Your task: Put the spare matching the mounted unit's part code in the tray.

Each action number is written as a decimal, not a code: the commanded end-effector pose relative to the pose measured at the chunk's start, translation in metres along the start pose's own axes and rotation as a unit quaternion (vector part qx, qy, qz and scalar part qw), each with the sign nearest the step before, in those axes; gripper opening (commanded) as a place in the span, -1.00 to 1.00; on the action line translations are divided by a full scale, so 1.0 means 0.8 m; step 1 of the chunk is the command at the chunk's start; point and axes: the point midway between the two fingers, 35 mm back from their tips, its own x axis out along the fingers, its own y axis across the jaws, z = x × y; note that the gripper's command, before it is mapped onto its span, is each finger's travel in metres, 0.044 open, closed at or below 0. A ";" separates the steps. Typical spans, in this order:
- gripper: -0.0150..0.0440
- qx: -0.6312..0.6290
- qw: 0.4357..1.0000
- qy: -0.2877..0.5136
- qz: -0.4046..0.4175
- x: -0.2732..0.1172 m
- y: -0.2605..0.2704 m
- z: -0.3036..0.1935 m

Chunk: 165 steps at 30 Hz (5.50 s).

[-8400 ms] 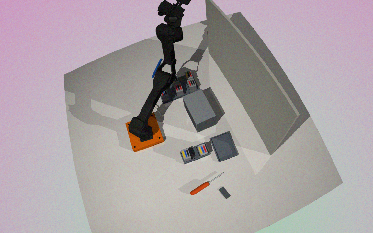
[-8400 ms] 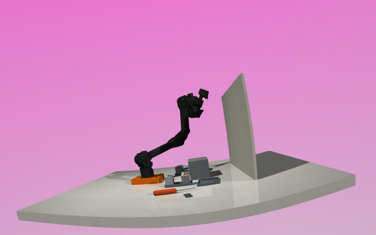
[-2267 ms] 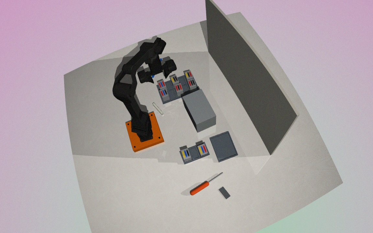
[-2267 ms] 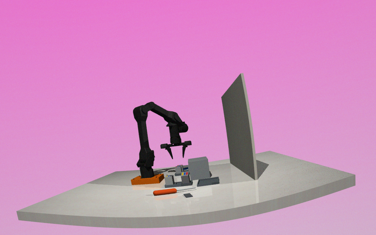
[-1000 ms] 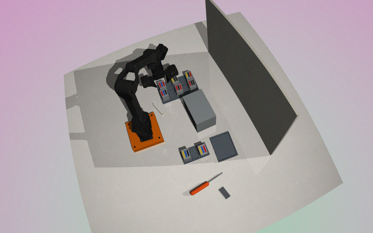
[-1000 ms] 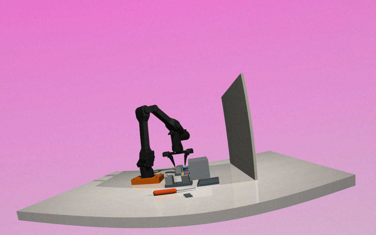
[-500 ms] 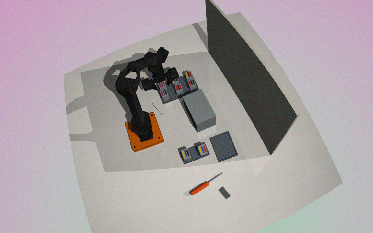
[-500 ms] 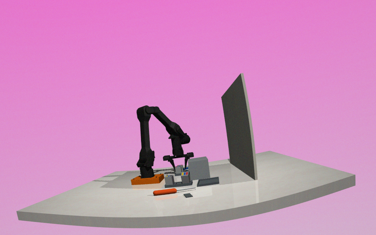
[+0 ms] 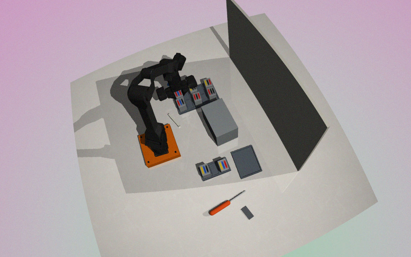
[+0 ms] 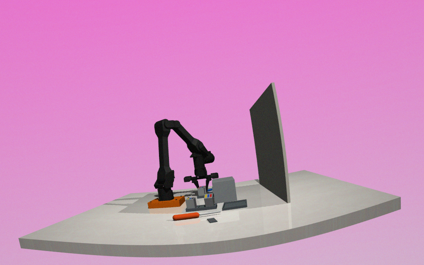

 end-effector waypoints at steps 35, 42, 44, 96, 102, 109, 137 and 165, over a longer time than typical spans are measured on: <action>-0.49 0.001 1.000 -0.002 0.001 -0.099 0.000 0.002; -0.49 0.000 1.000 -0.002 0.000 -0.140 0.004 0.005; -0.49 -0.001 1.000 -0.002 0.000 -0.152 0.006 0.005; -0.49 0.017 1.000 0.011 -0.009 -0.202 -0.184 -0.188; -0.49 0.020 1.000 0.013 -0.011 -0.204 -0.200 -0.229; -0.49 0.017 1.000 0.015 -0.011 -0.205 -0.215 -0.280; -0.49 0.003 1.000 0.020 -0.008 -0.204 -0.203 -0.499; -0.49 -0.002 1.000 0.018 -0.007 -0.186 -0.198 -0.529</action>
